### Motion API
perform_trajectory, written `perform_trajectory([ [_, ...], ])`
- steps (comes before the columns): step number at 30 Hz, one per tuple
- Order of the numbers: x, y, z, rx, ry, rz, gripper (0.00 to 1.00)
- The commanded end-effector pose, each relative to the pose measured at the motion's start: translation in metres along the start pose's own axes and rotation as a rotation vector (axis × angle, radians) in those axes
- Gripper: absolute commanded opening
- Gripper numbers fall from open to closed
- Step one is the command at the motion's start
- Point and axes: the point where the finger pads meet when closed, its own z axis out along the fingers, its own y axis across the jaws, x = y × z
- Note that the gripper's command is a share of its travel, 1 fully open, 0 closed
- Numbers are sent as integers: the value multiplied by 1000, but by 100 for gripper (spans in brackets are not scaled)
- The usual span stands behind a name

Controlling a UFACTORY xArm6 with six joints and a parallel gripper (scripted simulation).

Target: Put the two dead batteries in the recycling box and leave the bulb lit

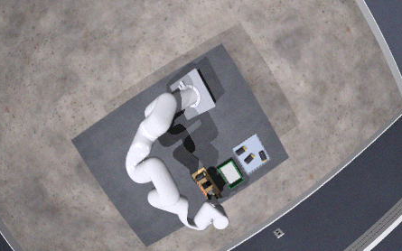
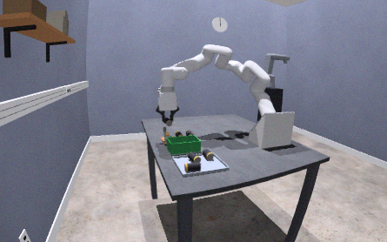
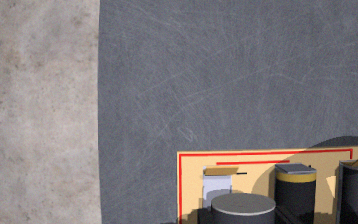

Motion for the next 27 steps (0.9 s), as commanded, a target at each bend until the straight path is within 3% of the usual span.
perform_trajectory([
  [1, 1, -2, -2, 4, 0, 1, 28],
  [16, 1, -2, 1, 4, 0, 1, 28],
  [27, 1, -2, 41, 4, 0, 1, 28],
])
